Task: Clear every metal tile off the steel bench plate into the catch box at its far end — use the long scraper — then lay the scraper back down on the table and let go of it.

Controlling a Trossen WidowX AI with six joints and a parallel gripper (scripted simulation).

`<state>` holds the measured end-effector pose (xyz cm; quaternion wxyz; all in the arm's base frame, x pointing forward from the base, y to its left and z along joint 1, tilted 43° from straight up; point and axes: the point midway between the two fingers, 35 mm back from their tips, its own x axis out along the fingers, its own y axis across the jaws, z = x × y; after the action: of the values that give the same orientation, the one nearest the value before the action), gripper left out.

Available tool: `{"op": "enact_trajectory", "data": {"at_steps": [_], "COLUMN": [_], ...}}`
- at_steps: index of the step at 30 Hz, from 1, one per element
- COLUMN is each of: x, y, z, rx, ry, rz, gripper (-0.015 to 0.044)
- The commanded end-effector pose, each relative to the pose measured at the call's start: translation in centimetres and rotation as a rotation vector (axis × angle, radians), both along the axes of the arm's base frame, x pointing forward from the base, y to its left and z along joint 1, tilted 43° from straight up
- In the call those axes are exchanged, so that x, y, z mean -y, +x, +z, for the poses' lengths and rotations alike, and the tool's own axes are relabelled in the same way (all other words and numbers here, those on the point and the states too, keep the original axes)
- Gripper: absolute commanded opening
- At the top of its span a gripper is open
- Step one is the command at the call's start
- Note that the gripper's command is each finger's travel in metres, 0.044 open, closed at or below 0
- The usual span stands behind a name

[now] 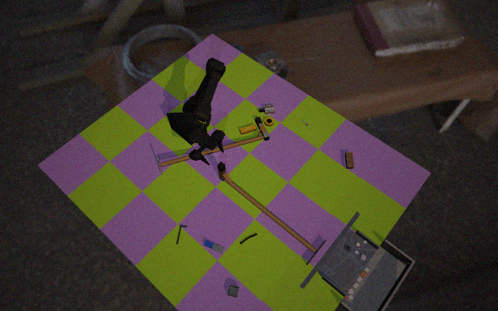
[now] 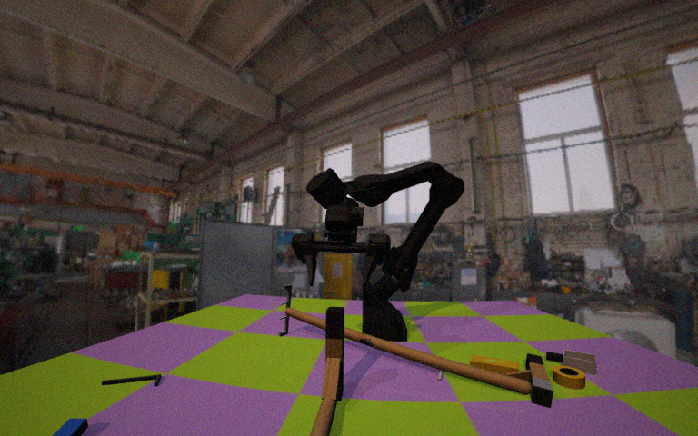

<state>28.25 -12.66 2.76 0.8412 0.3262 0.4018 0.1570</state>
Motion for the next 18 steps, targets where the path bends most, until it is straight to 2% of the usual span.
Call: {"op": "enact_trajectory", "data": {"at_steps": [1,18], "x": [0.6,-2.1], "y": [-0.2,-0.1], "z": [0.9,-2.0], "rx": [0.013,0.014], "ry": [-0.004,-0.003], "rz": [0.005,0.006], "gripper": [0.044,0.044]}}
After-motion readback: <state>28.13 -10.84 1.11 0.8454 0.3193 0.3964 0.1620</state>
